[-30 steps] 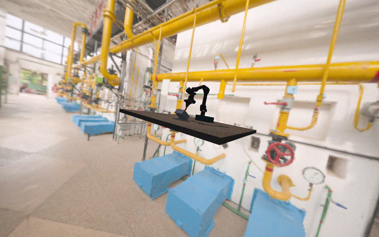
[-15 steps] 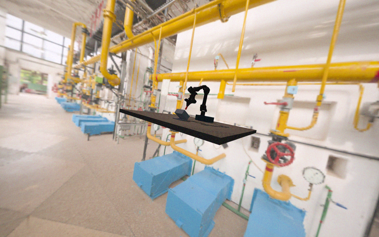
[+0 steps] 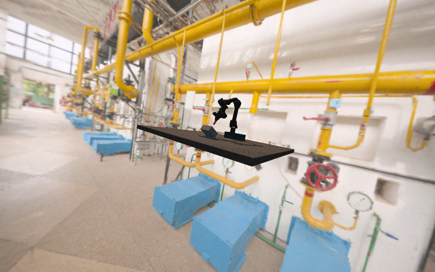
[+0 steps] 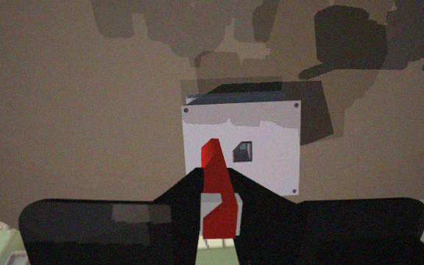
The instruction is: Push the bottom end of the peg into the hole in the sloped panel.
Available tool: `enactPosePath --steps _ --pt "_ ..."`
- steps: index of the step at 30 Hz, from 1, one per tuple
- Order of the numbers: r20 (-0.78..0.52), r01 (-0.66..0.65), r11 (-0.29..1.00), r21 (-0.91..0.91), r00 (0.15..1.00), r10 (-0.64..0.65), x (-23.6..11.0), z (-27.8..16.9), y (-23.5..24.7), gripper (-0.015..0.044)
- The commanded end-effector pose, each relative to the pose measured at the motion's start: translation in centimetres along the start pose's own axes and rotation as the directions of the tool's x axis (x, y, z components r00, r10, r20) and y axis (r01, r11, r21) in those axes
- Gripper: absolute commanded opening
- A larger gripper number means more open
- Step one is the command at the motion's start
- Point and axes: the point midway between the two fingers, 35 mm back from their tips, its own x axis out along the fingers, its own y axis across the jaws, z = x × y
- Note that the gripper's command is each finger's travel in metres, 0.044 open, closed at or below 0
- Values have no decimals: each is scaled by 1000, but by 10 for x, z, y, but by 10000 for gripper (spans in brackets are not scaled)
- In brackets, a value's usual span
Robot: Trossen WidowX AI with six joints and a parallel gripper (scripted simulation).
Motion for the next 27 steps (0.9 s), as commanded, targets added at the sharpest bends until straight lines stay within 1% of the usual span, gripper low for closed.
enactPosePath --steps 1,12,27 --pt "-27 7 1000 -22 1000 -8 -3 -3 -7 0" --pt "-75 28 998 -57 997 -32 -7 -9 -23 0" --pt "-90 34 997 -68 995 -40 14 -15 -29 0"
